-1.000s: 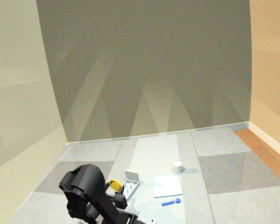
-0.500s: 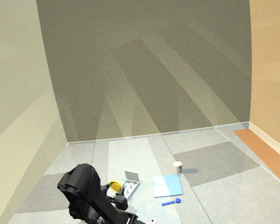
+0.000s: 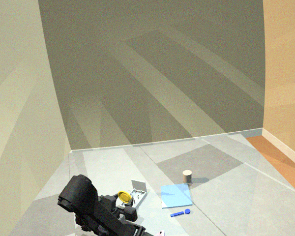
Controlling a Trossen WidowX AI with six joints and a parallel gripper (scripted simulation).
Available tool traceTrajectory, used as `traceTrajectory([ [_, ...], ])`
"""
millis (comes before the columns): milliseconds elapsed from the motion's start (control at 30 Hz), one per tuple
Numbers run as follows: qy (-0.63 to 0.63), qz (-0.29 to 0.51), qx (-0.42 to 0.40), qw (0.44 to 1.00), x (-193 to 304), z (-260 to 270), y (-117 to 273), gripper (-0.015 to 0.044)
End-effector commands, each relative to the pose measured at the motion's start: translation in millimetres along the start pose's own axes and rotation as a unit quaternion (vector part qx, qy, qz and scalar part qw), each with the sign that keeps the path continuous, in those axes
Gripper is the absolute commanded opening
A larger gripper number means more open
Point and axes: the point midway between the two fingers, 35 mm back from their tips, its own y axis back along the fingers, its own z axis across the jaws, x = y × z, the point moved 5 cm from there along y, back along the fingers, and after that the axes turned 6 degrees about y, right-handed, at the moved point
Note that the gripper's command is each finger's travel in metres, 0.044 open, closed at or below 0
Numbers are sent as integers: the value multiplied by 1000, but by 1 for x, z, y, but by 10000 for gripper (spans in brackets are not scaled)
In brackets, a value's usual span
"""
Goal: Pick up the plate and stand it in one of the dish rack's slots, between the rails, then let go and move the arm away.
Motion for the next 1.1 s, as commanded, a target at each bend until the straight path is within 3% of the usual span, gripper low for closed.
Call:
traceTrajectory([
  [0, 5, 0, 3, 1000, 2, -3, -7, 0],
  [1033, -6, 3, -4, 1000, 18, -2, -16, 0],
  [1067, -6, 2, -3, 1000, 18, -2, -16, 26],
])
